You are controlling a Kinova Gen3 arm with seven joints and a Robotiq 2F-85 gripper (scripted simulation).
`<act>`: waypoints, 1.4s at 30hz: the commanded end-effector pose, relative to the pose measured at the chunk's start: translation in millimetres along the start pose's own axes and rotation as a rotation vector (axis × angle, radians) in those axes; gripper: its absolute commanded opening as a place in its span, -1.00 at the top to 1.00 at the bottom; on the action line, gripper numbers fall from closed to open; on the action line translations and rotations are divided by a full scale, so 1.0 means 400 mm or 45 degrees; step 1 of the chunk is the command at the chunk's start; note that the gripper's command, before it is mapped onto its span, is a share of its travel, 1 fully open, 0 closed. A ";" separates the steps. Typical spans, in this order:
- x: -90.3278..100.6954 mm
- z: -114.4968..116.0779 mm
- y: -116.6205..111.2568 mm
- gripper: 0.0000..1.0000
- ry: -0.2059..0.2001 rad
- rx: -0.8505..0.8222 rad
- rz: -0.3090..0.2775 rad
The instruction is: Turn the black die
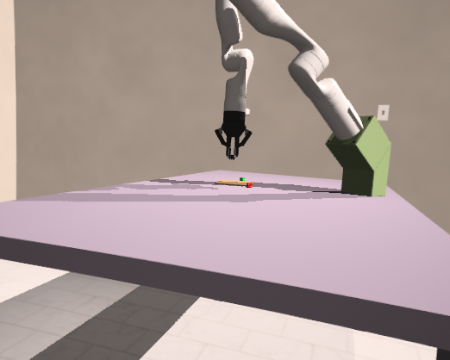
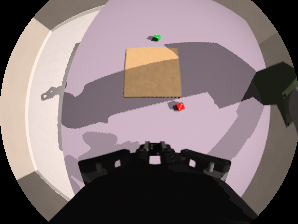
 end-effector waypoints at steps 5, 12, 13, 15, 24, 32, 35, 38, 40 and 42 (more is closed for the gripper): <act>-0.001 -0.008 -0.024 0.78 0.004 0.165 -0.008; -0.001 -0.015 -0.048 0.78 0.008 0.358 -0.016; -0.001 -0.017 -0.054 0.78 0.009 0.401 -0.017; -0.001 -0.020 -0.066 0.78 0.010 0.492 -0.020; -0.001 -0.034 -0.132 0.78 0.010 0.954 -0.031; -0.002 -0.043 -0.184 0.78 0.005 1.283 -0.032; -0.002 -0.047 -0.211 0.78 0.003 1.444 -0.030; -0.002 -0.050 -0.237 0.78 0.000 1.599 -0.027; -0.003 -0.052 -0.255 0.78 -0.001 1.698 -0.024; -0.003 -0.054 -0.271 0.78 -0.002 1.792 -0.021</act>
Point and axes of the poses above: the point where the finger pads meet when closed, its own x axis back along the fingers, its own z axis across the jaws, y = z × x, the point moved 2 cm from there along x, back along the fingers, and after that the axes turned 5 degrees about -x, right-handed, at the moved point
